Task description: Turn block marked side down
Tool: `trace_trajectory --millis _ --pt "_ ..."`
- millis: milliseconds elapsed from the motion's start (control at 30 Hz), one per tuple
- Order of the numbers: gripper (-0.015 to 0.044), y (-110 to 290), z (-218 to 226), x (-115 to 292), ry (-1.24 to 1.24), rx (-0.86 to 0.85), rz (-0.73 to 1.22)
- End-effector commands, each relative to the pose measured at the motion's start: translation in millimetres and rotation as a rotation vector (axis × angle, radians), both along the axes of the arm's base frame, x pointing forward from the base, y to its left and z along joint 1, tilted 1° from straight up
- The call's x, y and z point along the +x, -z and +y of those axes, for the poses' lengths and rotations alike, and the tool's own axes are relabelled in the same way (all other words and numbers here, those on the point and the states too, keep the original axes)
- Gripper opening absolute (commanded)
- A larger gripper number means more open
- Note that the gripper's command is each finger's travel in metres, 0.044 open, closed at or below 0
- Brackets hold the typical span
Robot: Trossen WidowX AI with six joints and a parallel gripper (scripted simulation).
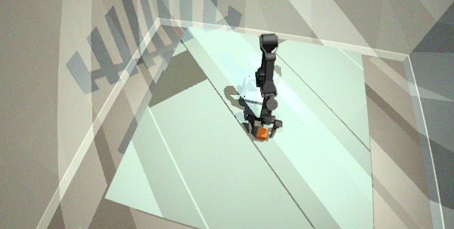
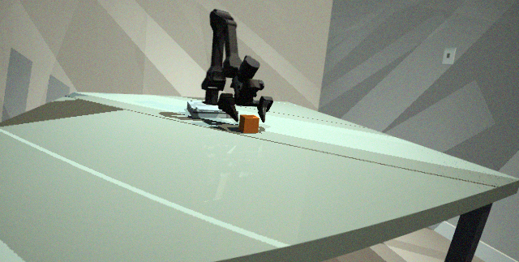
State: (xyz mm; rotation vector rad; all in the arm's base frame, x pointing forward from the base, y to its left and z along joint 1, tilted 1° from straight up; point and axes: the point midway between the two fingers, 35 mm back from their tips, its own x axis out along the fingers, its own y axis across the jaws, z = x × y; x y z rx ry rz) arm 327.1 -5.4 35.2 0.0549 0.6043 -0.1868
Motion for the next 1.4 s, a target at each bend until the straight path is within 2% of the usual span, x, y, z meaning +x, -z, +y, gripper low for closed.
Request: trace_trajectory --millis 0,67,167,267,900,1367 --pt "0.044 -42.1 2.4 -4.0 -0.003 0.06 0.221" --pt "0.044 -63.4 2.9 -4.2 -0.003 0.078 0.224" --pt "0.044 -69.5 2.7 -14.1 -0.001 0.086 0.277" --pt "0.044 -69.0 2.2 -27.4 0.003 0.09 0.346" --pt "0.044 -69.8 2.2 -27.4 0.003 0.091 0.354" --pt "0.044 -94.1 -2.1 3.1 -0.003 0.179 0.838"
